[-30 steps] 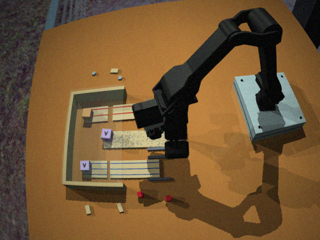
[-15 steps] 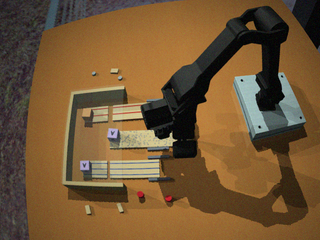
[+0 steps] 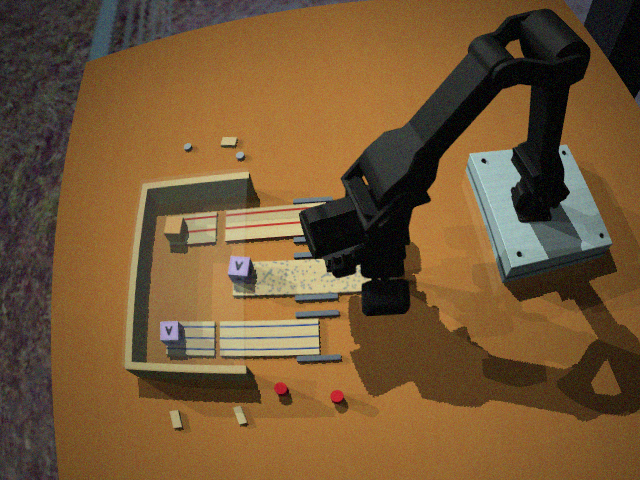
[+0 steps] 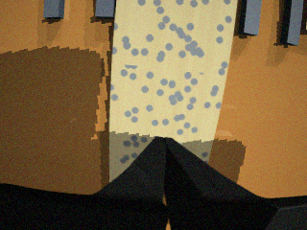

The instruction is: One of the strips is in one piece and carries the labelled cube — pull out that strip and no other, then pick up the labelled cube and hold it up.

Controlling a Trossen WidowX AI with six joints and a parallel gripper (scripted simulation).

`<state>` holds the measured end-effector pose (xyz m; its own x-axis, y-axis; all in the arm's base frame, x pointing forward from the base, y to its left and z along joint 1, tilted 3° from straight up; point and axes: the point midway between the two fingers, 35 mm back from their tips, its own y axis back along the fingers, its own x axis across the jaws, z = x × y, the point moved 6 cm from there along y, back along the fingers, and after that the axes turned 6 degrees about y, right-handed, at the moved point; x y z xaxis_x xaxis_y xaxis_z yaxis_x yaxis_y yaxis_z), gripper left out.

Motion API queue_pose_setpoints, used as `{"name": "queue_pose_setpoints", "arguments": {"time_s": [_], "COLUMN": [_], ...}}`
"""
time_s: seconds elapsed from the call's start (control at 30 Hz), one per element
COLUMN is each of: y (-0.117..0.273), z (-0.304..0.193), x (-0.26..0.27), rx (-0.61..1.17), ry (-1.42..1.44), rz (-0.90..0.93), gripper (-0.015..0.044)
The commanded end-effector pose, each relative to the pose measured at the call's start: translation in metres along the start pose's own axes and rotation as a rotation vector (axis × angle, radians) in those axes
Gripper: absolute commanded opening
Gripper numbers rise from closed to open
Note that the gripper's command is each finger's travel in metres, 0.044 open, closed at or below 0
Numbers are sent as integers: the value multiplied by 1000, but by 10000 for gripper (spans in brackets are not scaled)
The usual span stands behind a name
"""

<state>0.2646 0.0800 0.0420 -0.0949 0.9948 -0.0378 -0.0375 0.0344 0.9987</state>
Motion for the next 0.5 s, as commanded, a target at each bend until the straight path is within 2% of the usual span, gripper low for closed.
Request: {"name": "queue_pose_setpoints", "arguments": {"time_s": [0.0, 0.47], "y": [-6, -6], "z": [-14, -34], "x": [0, 2], "rx": [35, 37], "ry": [-2, -2], "rz": [-2, -2], "gripper": [0, 0]}}
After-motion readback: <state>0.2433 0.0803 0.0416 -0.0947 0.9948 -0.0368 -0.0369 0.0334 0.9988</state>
